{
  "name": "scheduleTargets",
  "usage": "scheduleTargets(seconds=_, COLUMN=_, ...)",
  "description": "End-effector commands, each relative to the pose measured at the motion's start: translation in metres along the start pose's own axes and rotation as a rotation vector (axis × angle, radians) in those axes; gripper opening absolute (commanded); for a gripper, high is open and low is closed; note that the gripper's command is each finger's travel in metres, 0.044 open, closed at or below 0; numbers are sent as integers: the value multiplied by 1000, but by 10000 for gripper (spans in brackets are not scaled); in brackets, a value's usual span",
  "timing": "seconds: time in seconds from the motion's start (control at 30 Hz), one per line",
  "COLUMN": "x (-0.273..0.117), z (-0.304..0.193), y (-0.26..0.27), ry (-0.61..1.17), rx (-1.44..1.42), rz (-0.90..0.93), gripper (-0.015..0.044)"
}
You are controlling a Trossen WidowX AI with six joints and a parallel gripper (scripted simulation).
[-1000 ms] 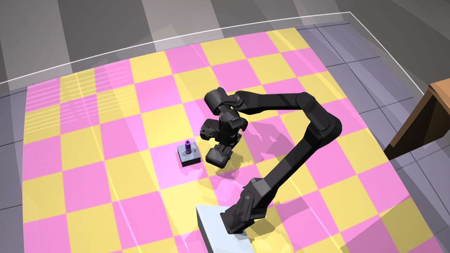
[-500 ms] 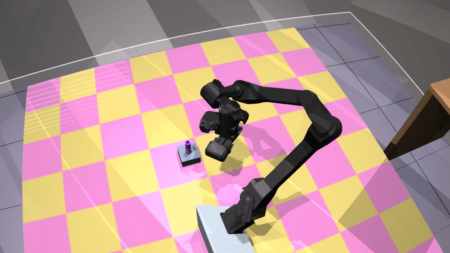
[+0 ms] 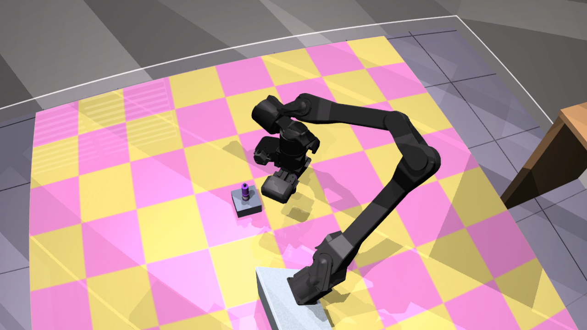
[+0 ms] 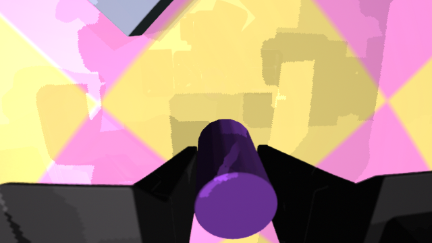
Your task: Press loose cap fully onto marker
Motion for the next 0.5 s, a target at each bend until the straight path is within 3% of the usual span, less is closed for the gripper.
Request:
scheduleTargets(seconds=0.0, x=-8, z=13, y=4, ry=-8, rx=3, rz=5, gripper=0)
scheduleTargets(seconds=0.47, x=-28, z=51, y=21, ry=-12, rx=3, rz=9, gripper=0)
Point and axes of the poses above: the point midway between the two fingers, 35 mm back from their tips, its own x axis out along the fingers, its own y axis across the jaws, z = x × y, the point moved 3 cm from there along -x, back along the fingers, and after that the axes turned 1 degree about x, right-handed, at the moved point
